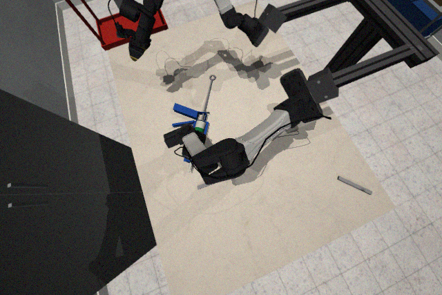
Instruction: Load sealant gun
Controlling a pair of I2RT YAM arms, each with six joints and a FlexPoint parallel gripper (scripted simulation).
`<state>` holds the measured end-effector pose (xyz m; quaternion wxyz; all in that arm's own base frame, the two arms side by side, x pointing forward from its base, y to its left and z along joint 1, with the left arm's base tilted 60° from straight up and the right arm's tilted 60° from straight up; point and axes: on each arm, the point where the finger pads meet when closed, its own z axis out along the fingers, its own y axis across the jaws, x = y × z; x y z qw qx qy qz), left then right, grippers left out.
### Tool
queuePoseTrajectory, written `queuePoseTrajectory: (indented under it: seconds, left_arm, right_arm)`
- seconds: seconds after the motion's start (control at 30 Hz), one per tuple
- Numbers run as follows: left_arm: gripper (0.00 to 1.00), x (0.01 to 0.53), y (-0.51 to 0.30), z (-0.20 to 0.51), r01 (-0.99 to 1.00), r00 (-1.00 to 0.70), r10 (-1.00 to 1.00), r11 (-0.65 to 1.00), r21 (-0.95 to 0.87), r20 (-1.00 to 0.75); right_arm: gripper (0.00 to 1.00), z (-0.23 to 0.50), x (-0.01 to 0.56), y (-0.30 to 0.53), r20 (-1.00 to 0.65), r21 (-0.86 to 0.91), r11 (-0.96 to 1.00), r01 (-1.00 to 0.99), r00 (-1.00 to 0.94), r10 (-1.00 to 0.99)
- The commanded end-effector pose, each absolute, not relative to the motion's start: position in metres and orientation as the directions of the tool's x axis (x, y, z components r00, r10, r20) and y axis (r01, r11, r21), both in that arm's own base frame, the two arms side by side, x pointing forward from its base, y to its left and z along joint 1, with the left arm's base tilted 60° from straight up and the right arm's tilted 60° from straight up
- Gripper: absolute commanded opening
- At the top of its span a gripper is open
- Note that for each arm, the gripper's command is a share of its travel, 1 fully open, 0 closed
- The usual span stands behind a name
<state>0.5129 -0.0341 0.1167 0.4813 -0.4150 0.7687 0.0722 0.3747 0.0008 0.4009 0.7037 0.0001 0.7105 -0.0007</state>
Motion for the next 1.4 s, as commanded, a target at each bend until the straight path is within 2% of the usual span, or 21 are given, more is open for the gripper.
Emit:
queuePoseTrajectory:
  seconds: [0.0, 0.3, 0.5, 0.77, 1.13, 1.37]
  left_arm:
    - [0.0, 0.512, -0.064, 0.121, -0.674, -0.213, -0.56, 0.678, -0.295, -0.801]
    - [0.0, 0.514, -0.057, 0.141, -0.653, -0.149, -0.56, 0.675, -0.344, -0.815]
    - [0.0, 0.515, -0.057, 0.109, -0.668, -0.184, -0.536, 0.684, -0.295, -0.824]
    - [0.0, 0.514, -0.059, 0.139, -0.657, -0.144, -0.556, 0.673, -0.341, -0.819]
    - [0.0, 0.515, -0.061, 0.132, -0.658, -0.157, -0.554, 0.676, -0.332, -0.817]
    - [0.0, 0.518, -0.024, 0.137, -0.692, -0.146, -0.578, 0.64, -0.335, -0.803]
  right_arm:
    - [0.52, 0.4, 0.374, 0.0, -1.0, 0.008, 1.0, 0.002, -0.014, 0.008]
    - [0.52, 0.4, 0.374, 0.0, -1.0, 0.008, 1.0, 0.002, -0.014, 0.008]
    - [0.52, 0.4, 0.374, 0.0, -1.0, 0.008, 1.0, 0.002, -0.014, 0.008]
    - [0.52, 0.4, 0.374, 0.0, -1.0, 0.008, 1.0, 0.002, -0.014, 0.008]
    - [0.52, 0.4, 0.374, 0.0, -1.0, 0.008, 1.0, 0.002, -0.014, 0.008]
    - [0.52, 0.4, 0.374, 0.0, -1.0, 0.008, 1.0, 0.002, -0.014, 0.008]
